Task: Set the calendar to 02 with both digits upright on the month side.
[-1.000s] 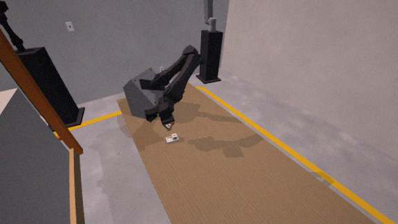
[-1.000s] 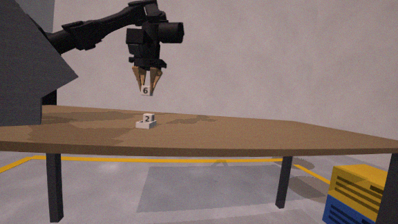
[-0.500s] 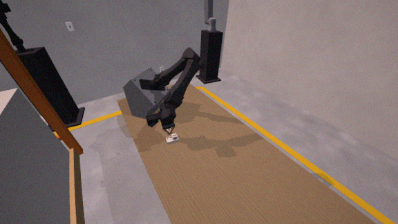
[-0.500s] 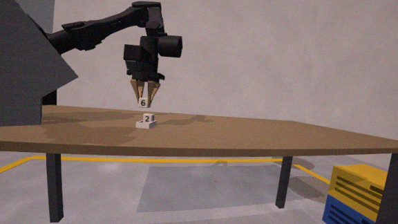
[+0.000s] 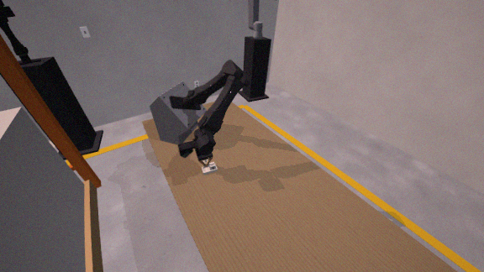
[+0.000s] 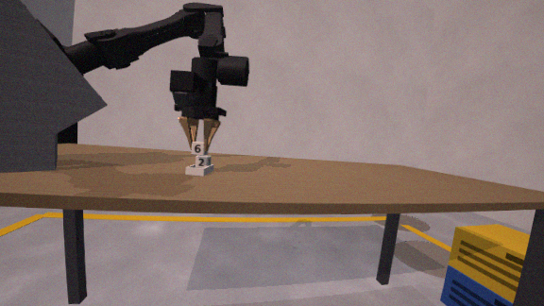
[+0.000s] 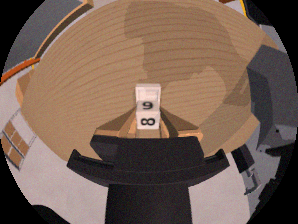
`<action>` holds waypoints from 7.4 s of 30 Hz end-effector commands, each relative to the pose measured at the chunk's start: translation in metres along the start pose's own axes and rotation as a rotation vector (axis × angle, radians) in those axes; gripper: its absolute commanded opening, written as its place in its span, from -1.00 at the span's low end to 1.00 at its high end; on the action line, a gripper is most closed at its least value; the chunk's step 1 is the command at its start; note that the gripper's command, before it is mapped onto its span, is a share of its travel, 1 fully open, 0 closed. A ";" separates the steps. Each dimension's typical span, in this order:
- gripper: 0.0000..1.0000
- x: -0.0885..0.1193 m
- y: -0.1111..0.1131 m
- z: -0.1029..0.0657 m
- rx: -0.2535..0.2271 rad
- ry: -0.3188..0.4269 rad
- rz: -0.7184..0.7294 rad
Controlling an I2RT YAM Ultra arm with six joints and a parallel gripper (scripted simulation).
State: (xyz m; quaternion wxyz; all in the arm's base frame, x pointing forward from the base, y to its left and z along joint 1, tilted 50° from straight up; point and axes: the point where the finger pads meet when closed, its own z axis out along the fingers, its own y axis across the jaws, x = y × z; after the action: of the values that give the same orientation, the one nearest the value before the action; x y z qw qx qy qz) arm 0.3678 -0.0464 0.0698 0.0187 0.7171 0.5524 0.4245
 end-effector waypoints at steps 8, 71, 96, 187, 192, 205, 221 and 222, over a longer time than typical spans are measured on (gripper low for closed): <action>-0.49 -0.002 0.002 -0.001 -0.008 -0.011 0.002; -0.49 -0.004 0.001 -0.001 -0.008 -0.011 0.004; -0.49 -0.006 0.001 -0.002 -0.008 -0.011 0.007; -0.49 -0.006 0.003 -0.001 -0.008 -0.011 0.008; -0.49 -0.006 0.003 0.001 -0.008 -0.011 0.008; -0.49 -0.006 0.003 0.010 -0.008 -0.011 0.008; -0.49 -0.006 0.003 0.020 -0.008 -0.010 0.008; -0.49 -0.006 0.003 0.020 -0.008 -0.010 0.008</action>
State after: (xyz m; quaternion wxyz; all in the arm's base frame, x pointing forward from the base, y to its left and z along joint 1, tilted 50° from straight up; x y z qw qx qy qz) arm 0.3824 -0.0409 0.0548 0.0185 0.7185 0.5502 0.4252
